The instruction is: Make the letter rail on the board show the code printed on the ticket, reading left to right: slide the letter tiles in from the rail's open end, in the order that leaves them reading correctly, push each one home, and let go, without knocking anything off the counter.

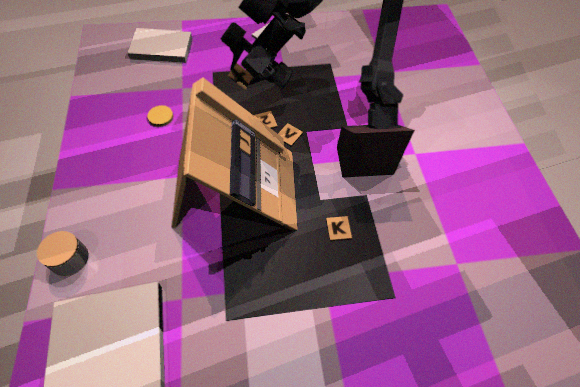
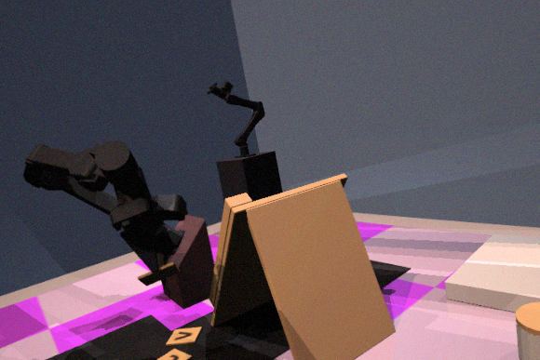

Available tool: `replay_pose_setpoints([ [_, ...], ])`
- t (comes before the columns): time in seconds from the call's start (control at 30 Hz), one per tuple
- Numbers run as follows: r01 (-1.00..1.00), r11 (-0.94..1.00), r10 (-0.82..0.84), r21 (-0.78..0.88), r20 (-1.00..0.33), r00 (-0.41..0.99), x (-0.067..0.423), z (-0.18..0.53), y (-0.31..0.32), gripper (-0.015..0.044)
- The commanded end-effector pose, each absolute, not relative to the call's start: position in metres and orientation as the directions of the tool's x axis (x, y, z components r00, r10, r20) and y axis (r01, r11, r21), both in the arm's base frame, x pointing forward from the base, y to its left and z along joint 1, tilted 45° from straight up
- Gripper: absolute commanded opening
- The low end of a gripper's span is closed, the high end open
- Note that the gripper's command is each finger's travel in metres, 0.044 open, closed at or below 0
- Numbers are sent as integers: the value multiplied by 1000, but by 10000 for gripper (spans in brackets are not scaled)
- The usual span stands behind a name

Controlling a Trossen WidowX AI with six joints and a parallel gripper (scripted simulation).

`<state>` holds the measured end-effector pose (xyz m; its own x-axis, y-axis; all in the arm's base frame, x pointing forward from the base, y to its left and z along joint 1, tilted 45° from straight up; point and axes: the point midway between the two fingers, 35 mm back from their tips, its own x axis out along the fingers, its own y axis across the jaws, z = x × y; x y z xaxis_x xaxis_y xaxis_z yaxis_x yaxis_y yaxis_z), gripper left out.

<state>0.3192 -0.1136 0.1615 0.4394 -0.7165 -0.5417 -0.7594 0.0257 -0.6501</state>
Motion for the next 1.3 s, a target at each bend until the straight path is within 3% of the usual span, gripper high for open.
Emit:
replay_pose_setpoints([
  [0.0,-692,49,-699,-720,-520,492,335,171,-97,0],
  [0.67,-388,244,-567,-889,-455,686,382,194,-10,0],
  [1.27,-348,437,-506,-830,-546,668,397,128,65,0],
])
